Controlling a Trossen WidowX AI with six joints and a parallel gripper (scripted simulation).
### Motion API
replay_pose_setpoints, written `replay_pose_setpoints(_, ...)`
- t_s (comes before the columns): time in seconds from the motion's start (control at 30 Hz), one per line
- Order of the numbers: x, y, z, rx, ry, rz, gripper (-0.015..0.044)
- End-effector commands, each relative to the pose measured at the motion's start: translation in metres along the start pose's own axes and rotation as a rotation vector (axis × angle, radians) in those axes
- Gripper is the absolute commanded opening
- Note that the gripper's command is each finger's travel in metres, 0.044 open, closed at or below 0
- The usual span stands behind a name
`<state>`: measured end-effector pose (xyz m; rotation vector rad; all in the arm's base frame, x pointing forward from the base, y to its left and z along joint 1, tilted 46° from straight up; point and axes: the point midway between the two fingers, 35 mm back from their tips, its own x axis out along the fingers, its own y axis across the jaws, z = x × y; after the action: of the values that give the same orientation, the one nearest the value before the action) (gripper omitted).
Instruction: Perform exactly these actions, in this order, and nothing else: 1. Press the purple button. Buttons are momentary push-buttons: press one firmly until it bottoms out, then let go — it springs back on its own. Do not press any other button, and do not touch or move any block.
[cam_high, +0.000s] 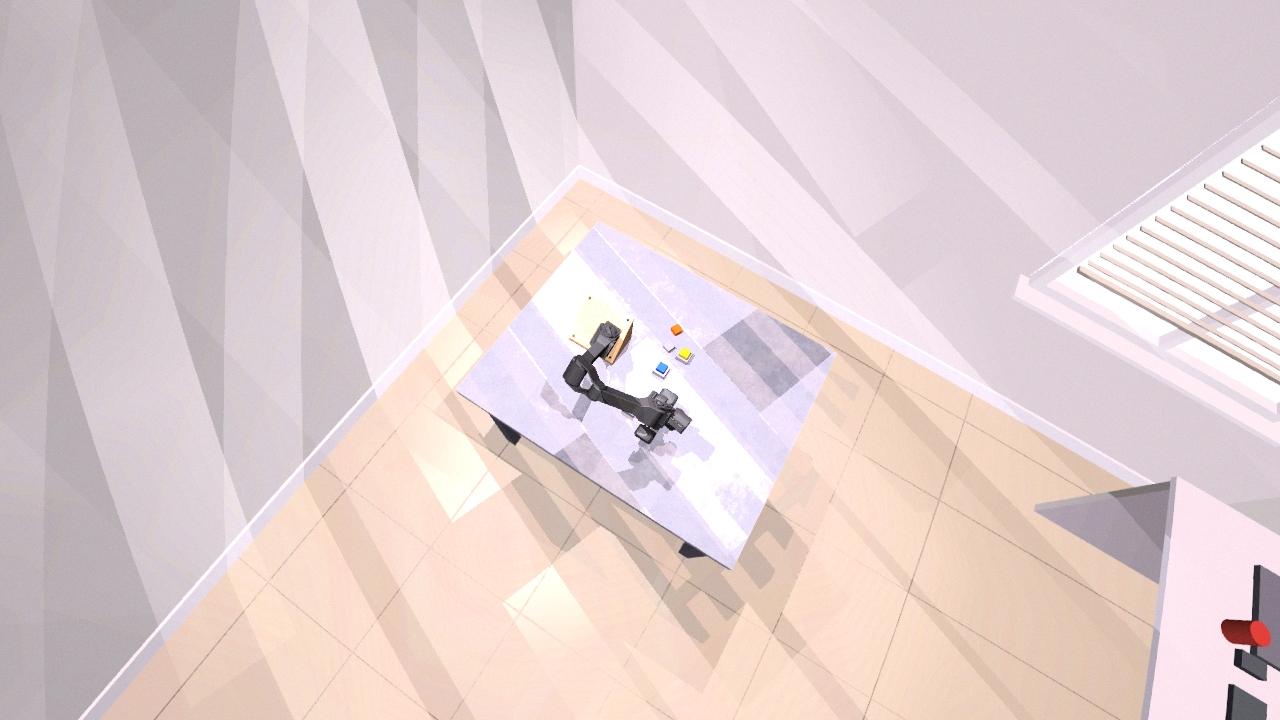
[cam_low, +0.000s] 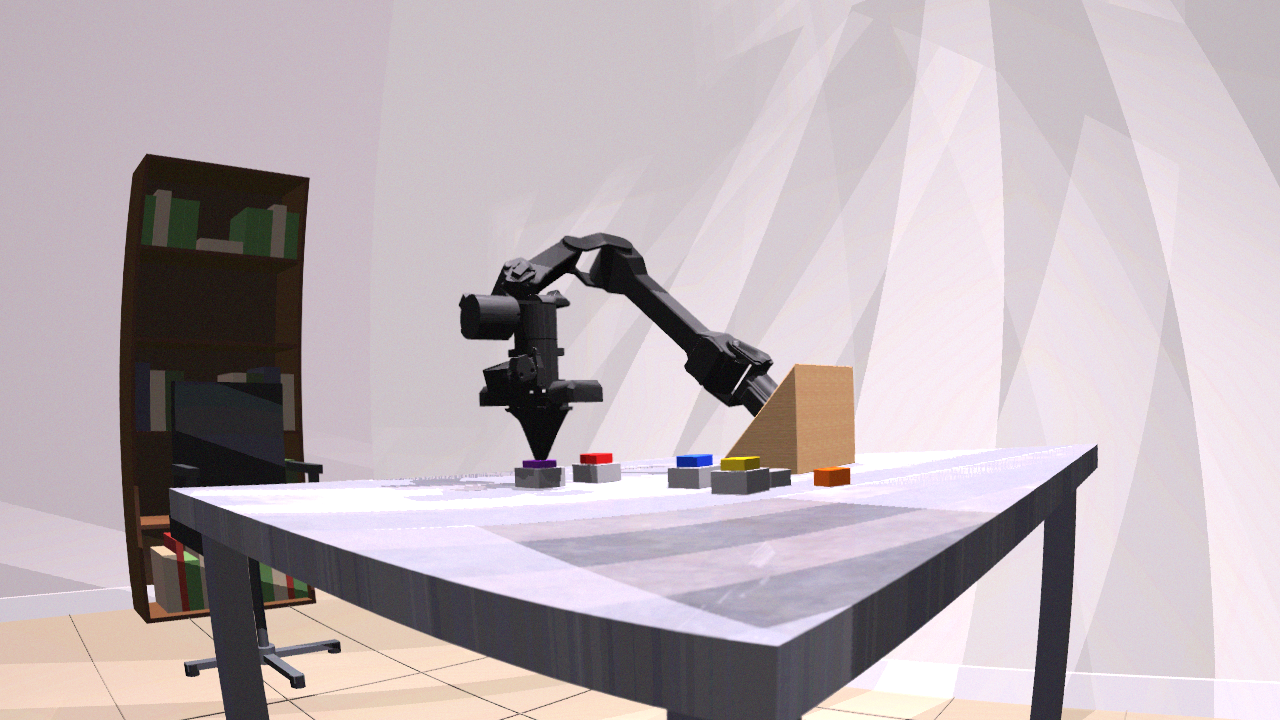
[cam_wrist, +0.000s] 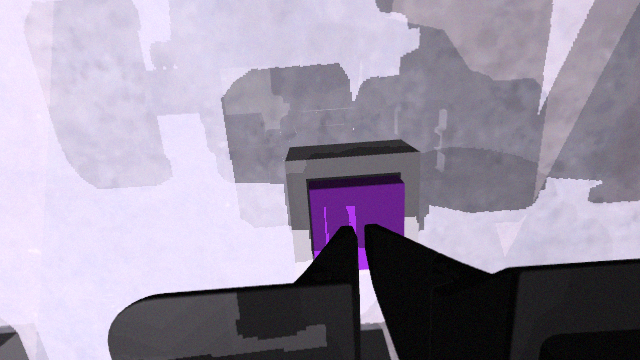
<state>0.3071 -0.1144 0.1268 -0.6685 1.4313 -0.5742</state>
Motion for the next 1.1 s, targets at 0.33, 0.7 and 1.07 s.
replay_pose_setpoints(0.33, -0.047, 0.062, 0.03, -0.056, -0.073, 0.034, 0.0178)
replay_pose_setpoints(0.7, -0.079, 0.207, 0.036, -0.054, -0.057, 0.11, 0.04)
replay_pose_setpoints(1.07, -0.097, 0.34, -0.021, -0.026, -0.016, 0.074, 0.04)
